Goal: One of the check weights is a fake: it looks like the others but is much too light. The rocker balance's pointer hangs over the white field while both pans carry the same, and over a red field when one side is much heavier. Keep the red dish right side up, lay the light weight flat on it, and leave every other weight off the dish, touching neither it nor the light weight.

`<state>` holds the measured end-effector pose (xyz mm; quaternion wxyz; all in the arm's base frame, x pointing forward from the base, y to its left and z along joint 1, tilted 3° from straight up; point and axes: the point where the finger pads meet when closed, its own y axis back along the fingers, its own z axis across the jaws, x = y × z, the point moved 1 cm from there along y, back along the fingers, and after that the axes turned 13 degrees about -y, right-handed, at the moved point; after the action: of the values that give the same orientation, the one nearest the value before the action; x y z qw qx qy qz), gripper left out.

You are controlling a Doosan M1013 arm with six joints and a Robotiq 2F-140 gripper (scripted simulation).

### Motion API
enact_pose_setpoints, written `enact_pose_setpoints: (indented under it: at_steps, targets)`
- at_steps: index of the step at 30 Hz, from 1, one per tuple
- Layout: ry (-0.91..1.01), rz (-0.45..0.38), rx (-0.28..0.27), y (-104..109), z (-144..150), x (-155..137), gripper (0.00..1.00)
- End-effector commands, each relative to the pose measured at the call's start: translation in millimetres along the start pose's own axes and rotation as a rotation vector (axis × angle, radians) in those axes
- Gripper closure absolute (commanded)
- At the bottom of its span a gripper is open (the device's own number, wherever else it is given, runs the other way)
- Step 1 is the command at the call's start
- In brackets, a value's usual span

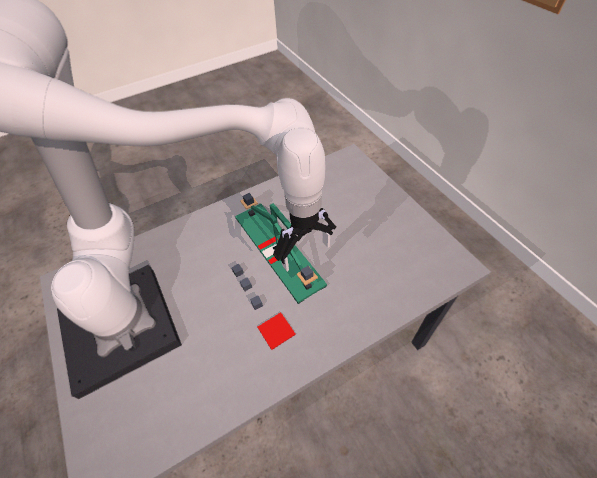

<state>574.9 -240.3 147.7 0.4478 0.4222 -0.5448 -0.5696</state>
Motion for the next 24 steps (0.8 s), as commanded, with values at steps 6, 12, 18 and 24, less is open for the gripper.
enact_pose_setpoints:
  at_steps: [6, 12, 18, 24]
  targets:
    - [0.0, 0.0, 0.0, 8.9, 0.0, 0.0, 0.0]
    - [0.0, 0.0, 0.0, 42.9, 0.0, 0.0, 0.0]
    - [0.0, 0.0, 0.0, 67.9, 0.0, 0.0, 0.0]
    - [0.0, 0.0, 0.0, 85.6, 0.0, 0.0, 0.0]
